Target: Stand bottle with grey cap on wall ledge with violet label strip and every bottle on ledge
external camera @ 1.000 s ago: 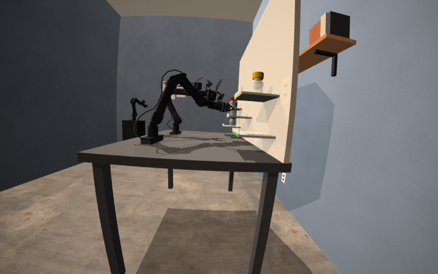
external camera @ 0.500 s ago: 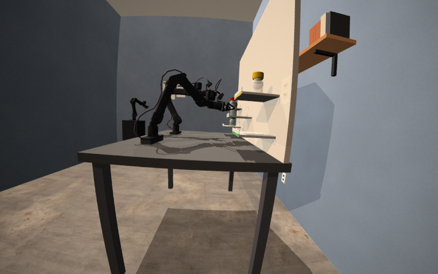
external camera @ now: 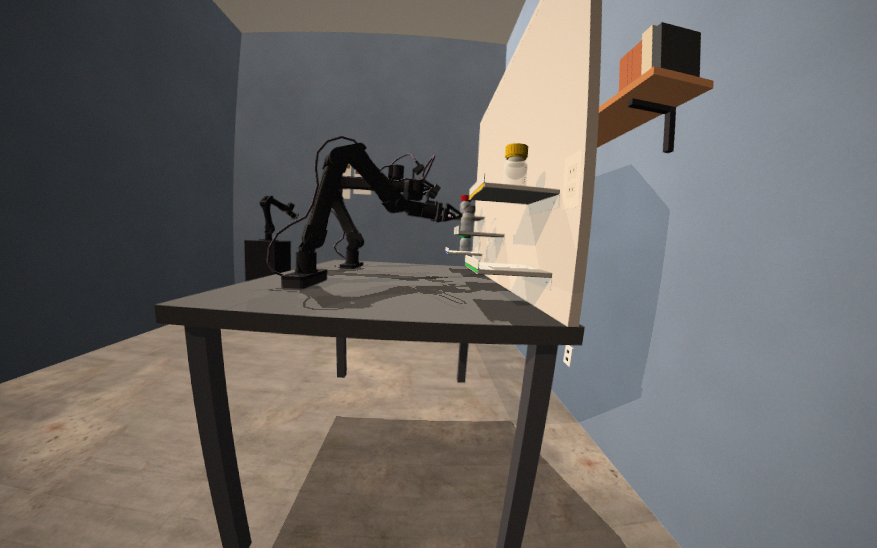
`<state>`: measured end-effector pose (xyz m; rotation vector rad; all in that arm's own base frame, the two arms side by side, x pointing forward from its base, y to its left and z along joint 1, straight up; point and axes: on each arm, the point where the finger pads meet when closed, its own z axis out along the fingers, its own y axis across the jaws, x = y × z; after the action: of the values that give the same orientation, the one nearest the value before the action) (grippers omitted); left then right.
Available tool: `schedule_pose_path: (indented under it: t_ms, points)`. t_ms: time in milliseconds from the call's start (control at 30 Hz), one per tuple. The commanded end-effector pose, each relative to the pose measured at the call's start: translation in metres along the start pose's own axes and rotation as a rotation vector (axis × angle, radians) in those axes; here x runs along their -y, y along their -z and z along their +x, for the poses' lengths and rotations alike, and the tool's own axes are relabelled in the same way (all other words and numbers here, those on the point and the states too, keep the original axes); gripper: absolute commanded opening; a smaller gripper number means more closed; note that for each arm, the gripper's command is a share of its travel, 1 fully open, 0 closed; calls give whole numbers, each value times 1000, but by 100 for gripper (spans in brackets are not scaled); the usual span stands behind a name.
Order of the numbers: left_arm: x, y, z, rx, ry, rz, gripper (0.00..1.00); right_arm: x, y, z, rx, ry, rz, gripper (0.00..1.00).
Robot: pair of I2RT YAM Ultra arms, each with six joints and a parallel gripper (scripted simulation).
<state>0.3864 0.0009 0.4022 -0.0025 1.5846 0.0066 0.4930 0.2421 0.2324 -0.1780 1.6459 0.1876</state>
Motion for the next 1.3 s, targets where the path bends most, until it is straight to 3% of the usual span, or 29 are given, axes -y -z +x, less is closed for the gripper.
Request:
schedule_pose_path:
  t_ms: [0, 200, 433, 667, 733, 767, 833, 1033, 1267]
  points:
    - [0, 6, -12, 32, 3, 6, 100, -1, 35, -18, 44, -24, 5, 88]
    - [0, 6, -12, 32, 3, 6, 100, 1, 82, -5, -2, 3, 9, 88]
    - [0, 6, -12, 32, 3, 6, 100, 5, 75, -13, 22, 1, 15, 88]
    - [0, 6, -12, 32, 3, 6, 100, 24, 89, -6, -66, 48, 6, 88]
    - [0, 6, -12, 32, 3, 6, 100, 41, 98, -18, -73, 50, 16, 88]
    - [0, 6, -12, 32, 3, 6, 100, 51, 102, -37, -49, 42, 24, 88]
    - [0, 6, -12, 32, 3, 6, 100, 51, 102, -37, -49, 42, 24, 88]
    - [0, 6, -12, 32, 3, 6, 100, 122, 140, -99, 3, 23, 91, 88]
    - [0, 6, -12, 32, 3, 6, 100, 172, 166, -145, 59, 14, 159, 88]
